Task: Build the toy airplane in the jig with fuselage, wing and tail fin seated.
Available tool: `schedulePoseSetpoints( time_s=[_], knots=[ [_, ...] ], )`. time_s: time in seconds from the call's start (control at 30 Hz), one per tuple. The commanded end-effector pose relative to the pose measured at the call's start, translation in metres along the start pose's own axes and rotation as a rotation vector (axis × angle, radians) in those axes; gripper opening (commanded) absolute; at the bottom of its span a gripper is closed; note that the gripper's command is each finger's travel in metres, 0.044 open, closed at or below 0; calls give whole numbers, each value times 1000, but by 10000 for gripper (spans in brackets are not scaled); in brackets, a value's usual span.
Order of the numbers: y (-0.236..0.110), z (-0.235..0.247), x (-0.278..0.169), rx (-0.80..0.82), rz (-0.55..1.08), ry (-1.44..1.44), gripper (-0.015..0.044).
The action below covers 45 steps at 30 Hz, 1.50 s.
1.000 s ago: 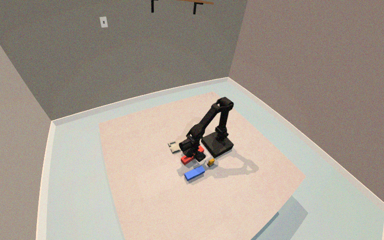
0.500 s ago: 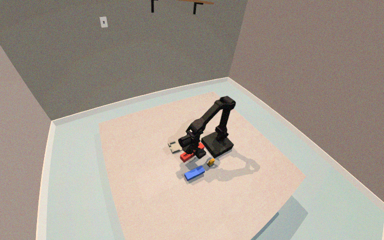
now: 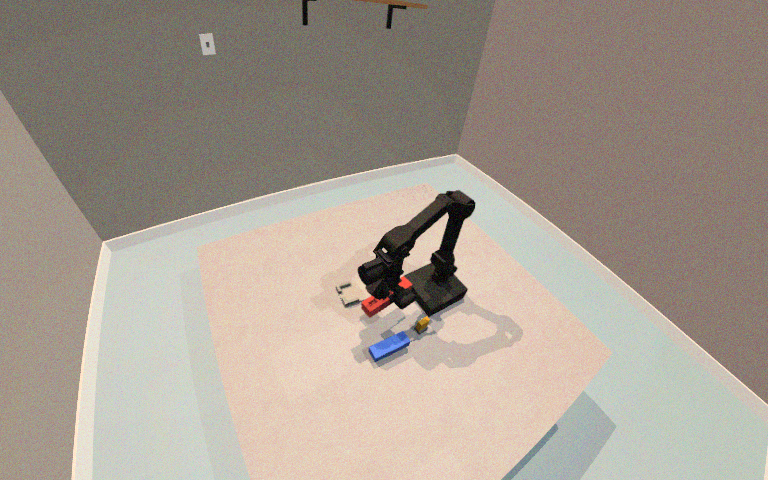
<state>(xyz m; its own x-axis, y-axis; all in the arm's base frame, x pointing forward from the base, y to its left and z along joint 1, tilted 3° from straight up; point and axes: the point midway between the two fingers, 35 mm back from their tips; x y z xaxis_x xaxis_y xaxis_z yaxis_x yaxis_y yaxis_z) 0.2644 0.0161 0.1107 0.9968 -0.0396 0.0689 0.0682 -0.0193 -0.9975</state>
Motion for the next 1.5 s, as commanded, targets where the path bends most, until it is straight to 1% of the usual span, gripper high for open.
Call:
schedulePoseSetpoints(
  time_s=[0.0,0.17,0.33,0.93,1.47],
  knots=[
    [-15,0,-1,4,-14,5,0],
    [-29,0,-4,4,-14,5,0],
    [-29,-2,-4,3,-14,7,0],
    [-6,-49,5,-11,-20,92,0],
    [16,-96,3,-10,-16,168,0]
  ],
)
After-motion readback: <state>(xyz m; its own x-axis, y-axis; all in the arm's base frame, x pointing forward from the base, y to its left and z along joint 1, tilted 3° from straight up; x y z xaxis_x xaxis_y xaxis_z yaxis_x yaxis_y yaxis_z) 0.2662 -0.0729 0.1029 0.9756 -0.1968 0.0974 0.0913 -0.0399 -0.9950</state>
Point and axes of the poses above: the point midway between the two fingers, 35 mm back from their tips, its own y axis out along the fingers, its own z axis across the jaws, x = y × z, and after that the axes turned 11 degrees about y, right-handed
